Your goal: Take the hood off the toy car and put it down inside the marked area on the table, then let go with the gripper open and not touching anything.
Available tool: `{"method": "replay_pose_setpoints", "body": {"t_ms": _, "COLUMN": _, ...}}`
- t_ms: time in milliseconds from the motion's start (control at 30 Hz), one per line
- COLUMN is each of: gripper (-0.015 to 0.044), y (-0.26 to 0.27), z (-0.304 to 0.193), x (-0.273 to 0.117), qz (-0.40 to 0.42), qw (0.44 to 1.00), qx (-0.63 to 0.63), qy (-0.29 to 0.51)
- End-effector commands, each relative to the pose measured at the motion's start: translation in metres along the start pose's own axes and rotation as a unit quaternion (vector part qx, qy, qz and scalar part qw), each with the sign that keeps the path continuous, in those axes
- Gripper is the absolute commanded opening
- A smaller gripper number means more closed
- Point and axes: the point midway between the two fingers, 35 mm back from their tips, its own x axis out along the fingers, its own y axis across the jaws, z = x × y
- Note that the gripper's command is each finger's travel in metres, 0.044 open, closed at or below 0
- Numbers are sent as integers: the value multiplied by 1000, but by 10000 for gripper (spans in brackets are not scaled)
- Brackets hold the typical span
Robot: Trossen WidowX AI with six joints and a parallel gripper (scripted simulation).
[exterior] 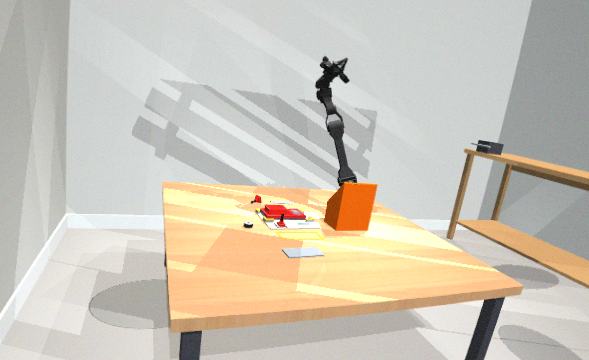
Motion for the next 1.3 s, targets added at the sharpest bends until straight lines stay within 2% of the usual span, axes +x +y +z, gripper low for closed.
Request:
{"method": "replay_pose_setpoints", "body": {"t_ms": 0, "gripper": 26, "y": 0, "z": -2, "x": 0, "qz": 1, "qw": 1000, "qx": -1, "qy": 2}}
{"method": "replay_pose_setpoints", "body": {"t_ms": 300, "gripper": 263, "y": 13, "z": -83, "x": -10, "qz": 44, "qw": 994, "qx": -39, "qy": 91}}
{"method": "replay_pose_setpoints", "body": {"t_ms": 533, "gripper": 440, "y": 21, "z": -164, "x": -37, "qz": 83, "qw": 974, "qx": -81, "qy": 196}}
{"method": "replay_pose_setpoints", "body": {"t_ms": 733, "gripper": 440, "y": 25, "z": -228, "x": -78, "qz": 122, "qw": 943, "qx": -114, "qy": 288}}
{"method": "replay_pose_setpoints", "body": {"t_ms": 933, "gripper": 440, "y": 29, "z": -283, "x": -135, "qz": 165, "qw": 900, "qx": -143, "qy": 378}}
{"method": "replay_pose_setpoints", "body": {"t_ms": 1267, "gripper": 440, "y": 30, "z": -337, "x": -246, "qz": 240, "qw": 809, "qx": -170, "qy": 509}}
